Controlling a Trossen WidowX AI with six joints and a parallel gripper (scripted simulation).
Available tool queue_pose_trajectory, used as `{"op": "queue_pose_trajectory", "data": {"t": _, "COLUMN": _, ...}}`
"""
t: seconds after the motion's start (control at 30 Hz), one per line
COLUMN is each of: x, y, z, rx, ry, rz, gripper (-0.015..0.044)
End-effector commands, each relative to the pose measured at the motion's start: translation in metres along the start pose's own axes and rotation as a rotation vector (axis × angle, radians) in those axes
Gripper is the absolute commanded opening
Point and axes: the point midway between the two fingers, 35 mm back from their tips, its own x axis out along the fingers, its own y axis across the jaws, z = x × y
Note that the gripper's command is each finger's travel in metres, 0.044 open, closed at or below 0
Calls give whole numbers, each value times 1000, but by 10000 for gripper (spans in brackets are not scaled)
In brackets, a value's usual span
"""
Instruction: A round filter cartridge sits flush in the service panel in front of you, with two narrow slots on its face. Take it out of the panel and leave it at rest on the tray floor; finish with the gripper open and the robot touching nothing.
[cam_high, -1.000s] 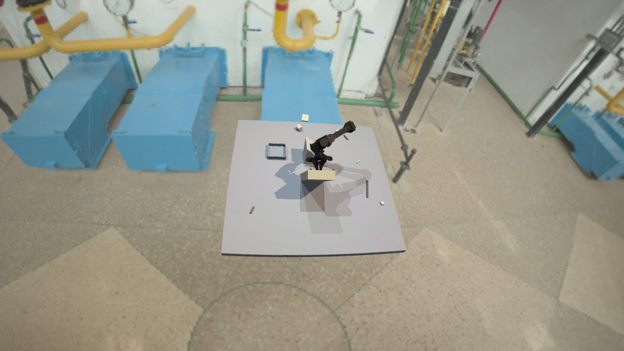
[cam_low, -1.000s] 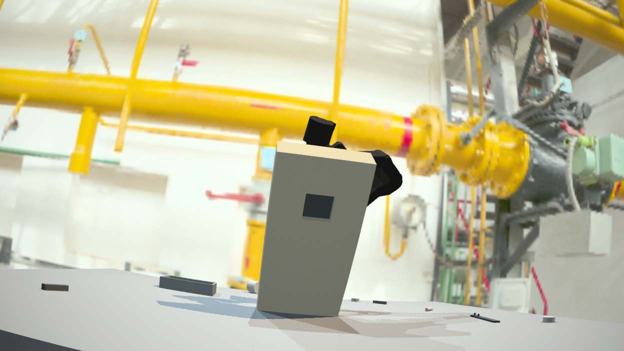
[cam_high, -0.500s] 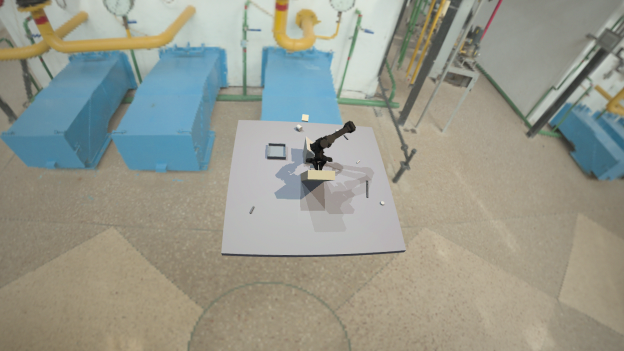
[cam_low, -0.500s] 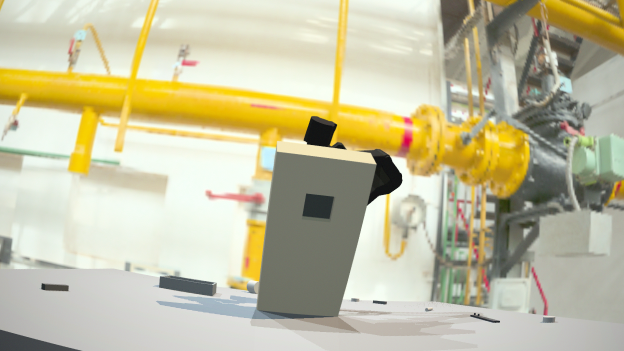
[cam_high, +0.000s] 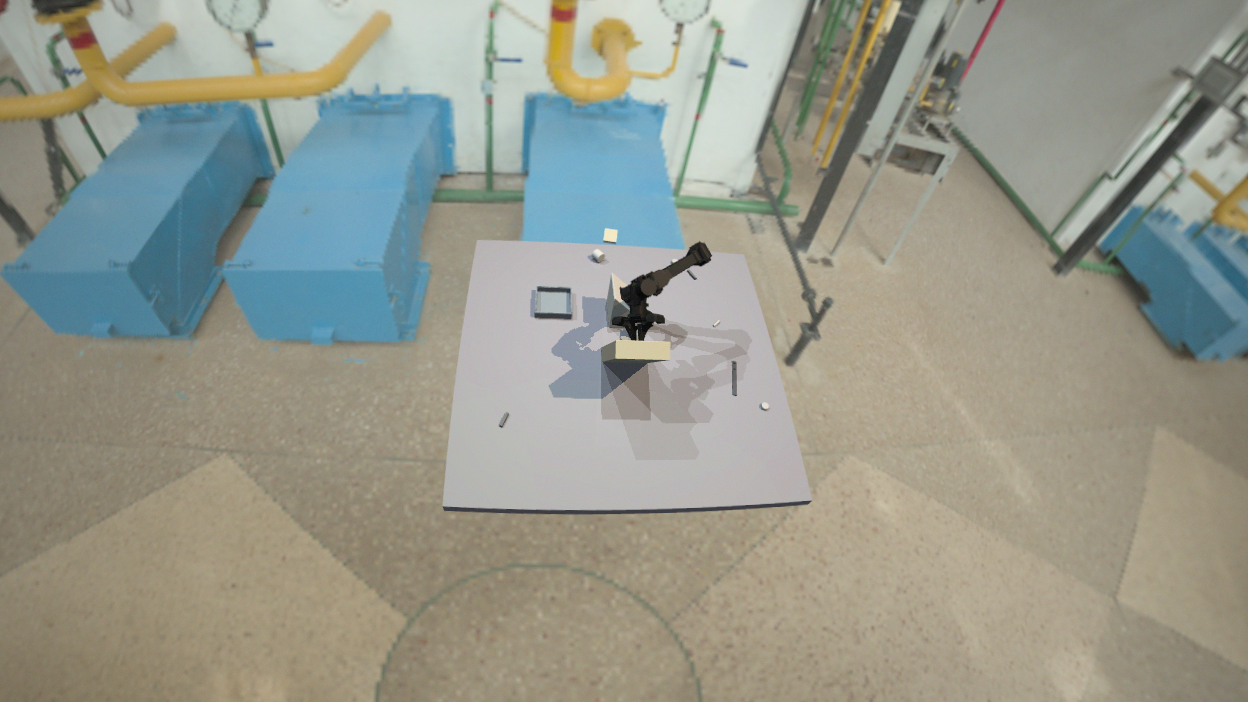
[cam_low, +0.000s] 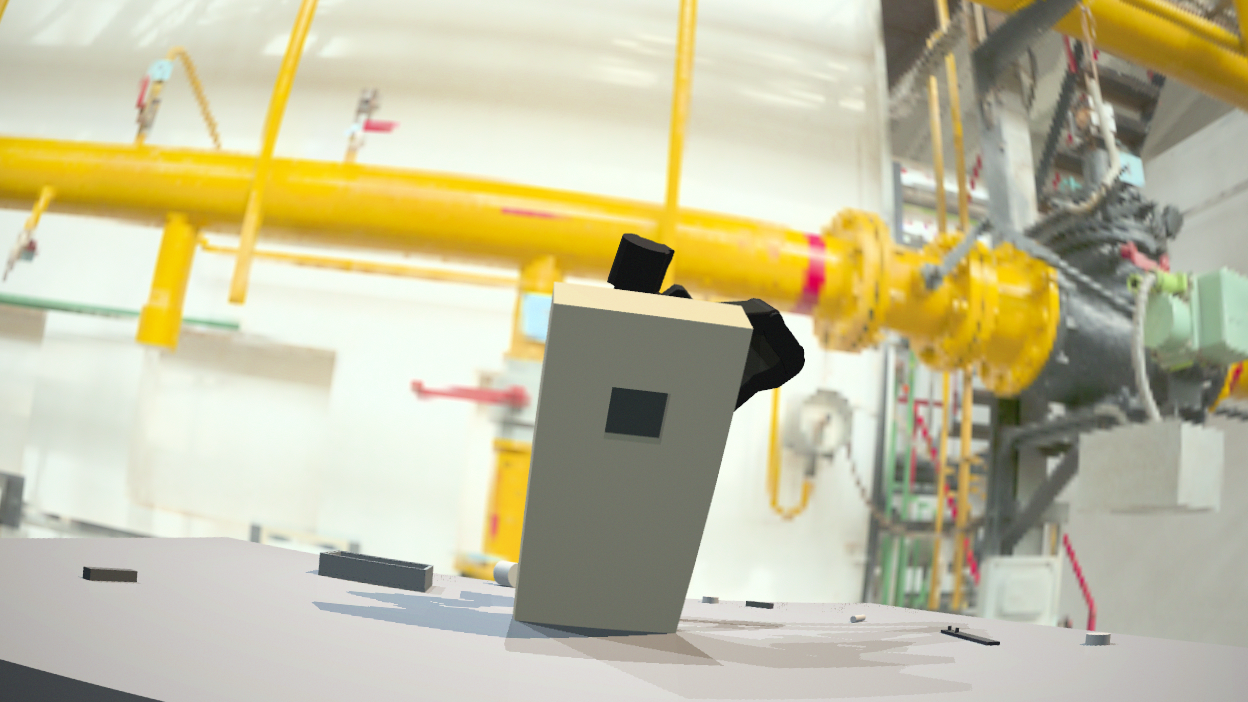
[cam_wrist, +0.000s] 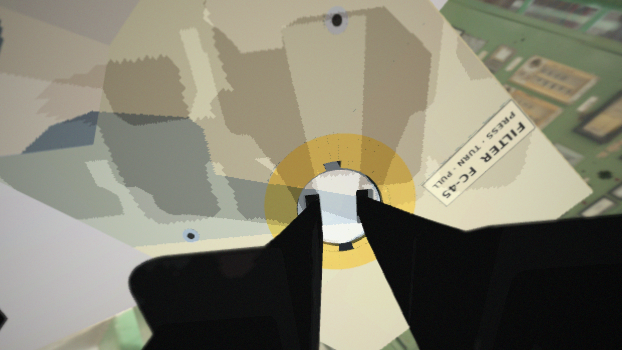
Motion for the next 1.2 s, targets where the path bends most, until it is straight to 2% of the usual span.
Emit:
{"op": "queue_pose_trajectory", "data": {"t": 0.0, "x": 9, "y": 0, "z": 2, "rx": -7, "ry": -9, "rz": 11, "gripper": 107}}
{"op": "queue_pose_trajectory", "data": {"t": 1.17, "x": 20, "y": 0, "z": 2, "rx": -7, "ry": -9, "rz": 10, "gripper": 107}}
